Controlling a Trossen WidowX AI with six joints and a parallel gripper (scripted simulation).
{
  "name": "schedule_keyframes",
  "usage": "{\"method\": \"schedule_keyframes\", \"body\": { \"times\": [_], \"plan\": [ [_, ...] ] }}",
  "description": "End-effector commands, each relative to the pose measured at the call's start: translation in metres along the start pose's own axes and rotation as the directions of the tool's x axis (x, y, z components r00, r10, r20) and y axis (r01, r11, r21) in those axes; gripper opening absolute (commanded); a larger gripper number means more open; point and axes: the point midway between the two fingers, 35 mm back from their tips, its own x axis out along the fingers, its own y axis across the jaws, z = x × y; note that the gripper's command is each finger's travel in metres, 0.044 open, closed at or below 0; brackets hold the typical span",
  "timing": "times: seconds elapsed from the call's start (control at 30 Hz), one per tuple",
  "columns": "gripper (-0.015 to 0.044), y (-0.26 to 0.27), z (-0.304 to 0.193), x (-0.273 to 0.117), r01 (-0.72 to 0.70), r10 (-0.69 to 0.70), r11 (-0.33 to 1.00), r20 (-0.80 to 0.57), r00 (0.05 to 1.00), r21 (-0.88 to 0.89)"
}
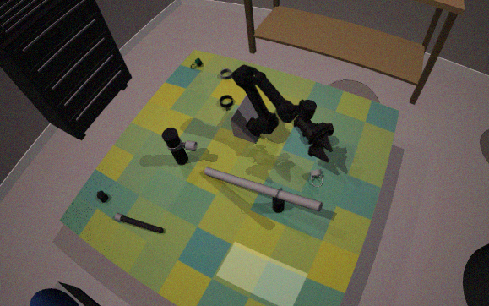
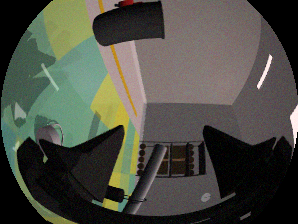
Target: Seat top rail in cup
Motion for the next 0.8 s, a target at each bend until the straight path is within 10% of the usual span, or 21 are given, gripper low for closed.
{"method": "schedule_keyframes", "body": {
  "times": [0.0, 0.77],
  "plan": [
    [0.0426, 0.0, 0.0, 0.0, -0.001, 0.001, 1.0, -0.002, 1.0, -0.003],
    [0.044, -0.011, -0.125, 0.06, -0.309, 0.188, 0.941, -0.54, 0.82, -0.141]
  ]
}}
